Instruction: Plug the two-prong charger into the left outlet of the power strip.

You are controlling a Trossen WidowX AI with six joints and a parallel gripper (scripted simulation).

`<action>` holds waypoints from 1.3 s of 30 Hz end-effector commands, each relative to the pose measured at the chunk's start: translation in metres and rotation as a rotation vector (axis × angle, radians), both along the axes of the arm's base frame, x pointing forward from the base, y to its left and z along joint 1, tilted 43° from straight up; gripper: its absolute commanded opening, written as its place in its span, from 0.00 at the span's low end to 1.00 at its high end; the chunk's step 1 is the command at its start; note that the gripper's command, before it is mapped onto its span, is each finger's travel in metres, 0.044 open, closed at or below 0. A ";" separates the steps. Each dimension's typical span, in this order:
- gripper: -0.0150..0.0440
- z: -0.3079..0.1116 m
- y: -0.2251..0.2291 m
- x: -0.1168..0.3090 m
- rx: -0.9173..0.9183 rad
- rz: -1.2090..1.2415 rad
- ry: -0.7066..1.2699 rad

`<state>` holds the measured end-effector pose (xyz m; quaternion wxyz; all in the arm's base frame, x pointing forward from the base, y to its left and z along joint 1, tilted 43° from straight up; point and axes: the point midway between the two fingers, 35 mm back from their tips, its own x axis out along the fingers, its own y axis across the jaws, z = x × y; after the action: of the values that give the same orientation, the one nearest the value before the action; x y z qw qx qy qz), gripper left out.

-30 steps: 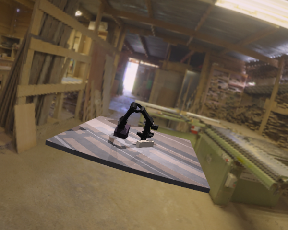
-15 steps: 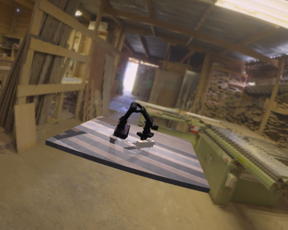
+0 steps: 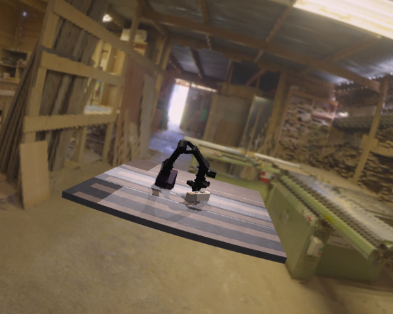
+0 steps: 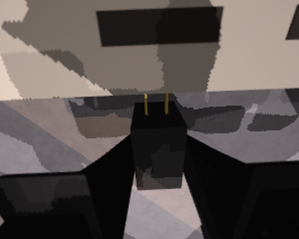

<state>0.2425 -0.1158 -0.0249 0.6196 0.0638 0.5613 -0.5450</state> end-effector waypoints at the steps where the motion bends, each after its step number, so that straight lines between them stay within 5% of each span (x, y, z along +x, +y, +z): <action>1: 0.25 0.001 -0.001 0.001 -0.005 0.006 0.004; 39: 0.25 0.003 -0.004 0.004 -0.005 0.006 0.004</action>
<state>0.2451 -0.1188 -0.0231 0.6196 0.0637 0.5612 -0.5451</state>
